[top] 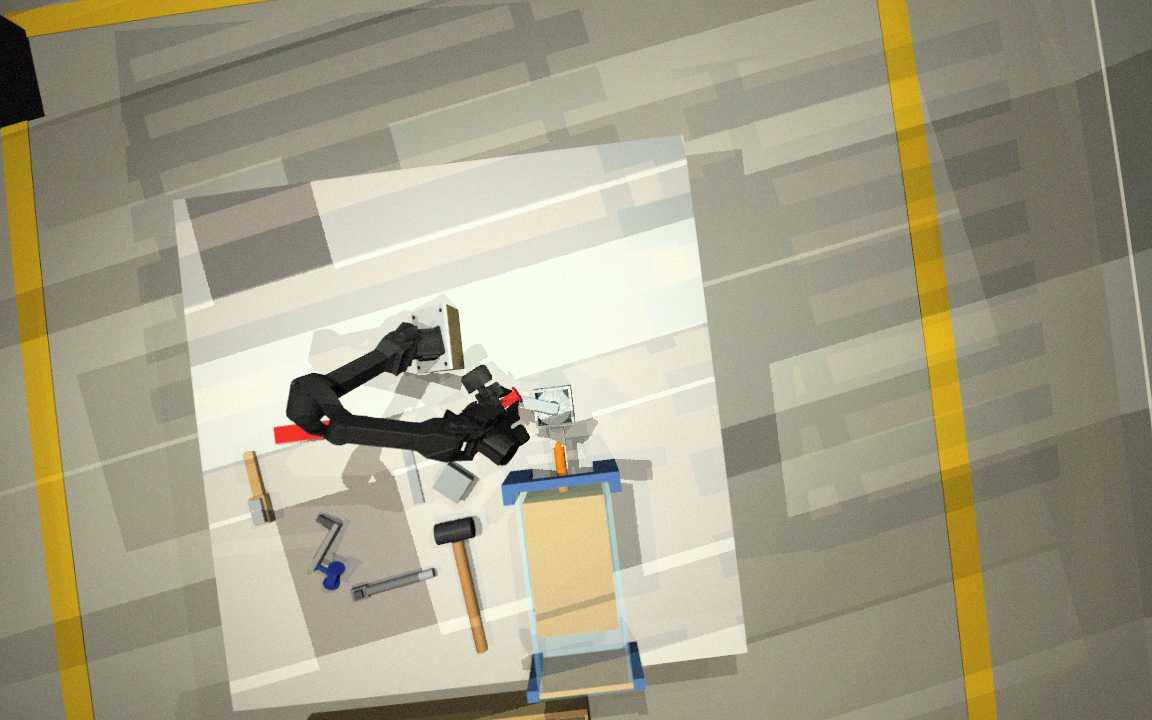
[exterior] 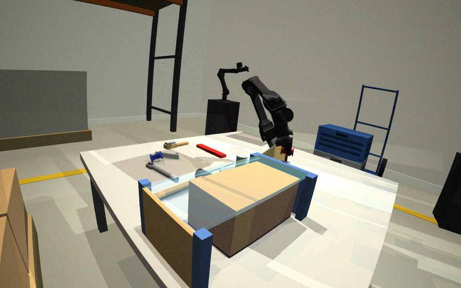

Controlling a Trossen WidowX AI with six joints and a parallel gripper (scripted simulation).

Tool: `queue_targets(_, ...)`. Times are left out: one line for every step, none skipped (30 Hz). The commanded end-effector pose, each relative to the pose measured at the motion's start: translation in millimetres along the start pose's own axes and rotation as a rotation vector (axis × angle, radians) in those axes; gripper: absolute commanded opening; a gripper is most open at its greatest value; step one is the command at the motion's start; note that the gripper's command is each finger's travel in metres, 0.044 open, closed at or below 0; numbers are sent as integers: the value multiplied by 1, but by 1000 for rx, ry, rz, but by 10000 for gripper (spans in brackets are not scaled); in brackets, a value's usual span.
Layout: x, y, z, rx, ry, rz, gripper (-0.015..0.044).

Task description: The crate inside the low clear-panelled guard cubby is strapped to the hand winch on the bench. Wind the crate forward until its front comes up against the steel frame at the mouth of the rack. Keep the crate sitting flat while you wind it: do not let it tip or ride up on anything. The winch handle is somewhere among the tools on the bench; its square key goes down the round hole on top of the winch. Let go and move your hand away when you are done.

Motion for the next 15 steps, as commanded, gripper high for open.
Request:
queue_targets(12,-9,2,-24,-26,-13,0)
queue_targets(13,-10,2,-24,-26,-13,0)
queue_targets(14,-10,3,-24,-26,-13,0)
queue_targets(15,-11,3,-24,-26,-13,0)
queue_targets(16,-12,3,-24,-26,-13,0)
queue_targets(17,-12,3,-24,-26,-13,0)
queue_targets(18,-13,4,-25,-26,-13,0)
queue_targets(19,-13,4,-25,-26,-13,0)
queue_targets(20,-14,4,-25,-26,-13,0)
queue_targets(21,-14,5,-25,-26,-13,0)
queue_targets(22,-15,5,-25,-26,-14,0)
queue_targets(23,-15,5,-25,-27,-14,0)
queue_targets(24,-16,5,-25,-27,-14,0)
queue_targets(26,-16,6,-25,-27,-14,0)
queue_targets(26,-17,6,-25,-27,-14,0)
Point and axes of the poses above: the point midway between the two fingers, 35 mm back from their tips, its own z axis back along the fingers, its own x axis across the jaws, y = z × x, the point moved 8 cm from there along z, back along the fingers, and after that the axes turned 1 degree about z, right-handed, at the moved point
